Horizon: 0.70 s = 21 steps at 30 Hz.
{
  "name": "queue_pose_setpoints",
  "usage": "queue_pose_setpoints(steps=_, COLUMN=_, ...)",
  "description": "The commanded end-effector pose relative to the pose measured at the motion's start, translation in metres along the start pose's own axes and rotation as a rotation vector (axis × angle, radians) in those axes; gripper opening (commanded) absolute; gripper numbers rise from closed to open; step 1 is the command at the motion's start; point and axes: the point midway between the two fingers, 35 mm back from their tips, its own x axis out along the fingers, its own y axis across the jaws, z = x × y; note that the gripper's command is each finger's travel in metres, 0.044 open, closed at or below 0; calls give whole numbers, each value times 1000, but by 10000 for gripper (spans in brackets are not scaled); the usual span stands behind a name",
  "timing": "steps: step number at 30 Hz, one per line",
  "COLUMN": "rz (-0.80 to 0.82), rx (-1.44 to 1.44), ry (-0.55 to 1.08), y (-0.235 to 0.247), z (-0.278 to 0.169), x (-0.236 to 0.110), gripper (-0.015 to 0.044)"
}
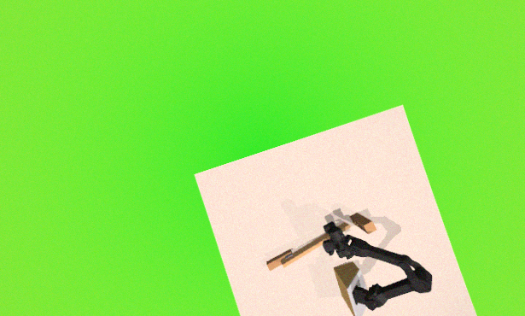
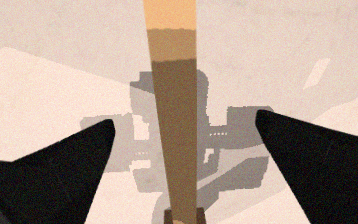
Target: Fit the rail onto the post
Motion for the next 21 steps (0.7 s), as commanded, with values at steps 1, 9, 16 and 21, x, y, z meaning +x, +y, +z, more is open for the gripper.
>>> queue_pose_setpoints(steps=1, rz=4, rx=-8, ry=4, y=3, z=0, x=7, gripper=440)
queue_pose_setpoints(steps=9, rz=5, rx=-8, ry=6, y=4, z=-1, x=20, gripper=440)
queue_pose_setpoints(steps=16, rz=6, rx=-8, ry=8, y=5, z=-1, x=28, gripper=440)
queue_pose_setpoints(steps=21, rz=6, rx=-8, ry=8, y=5, z=-1, x=28, gripper=309)
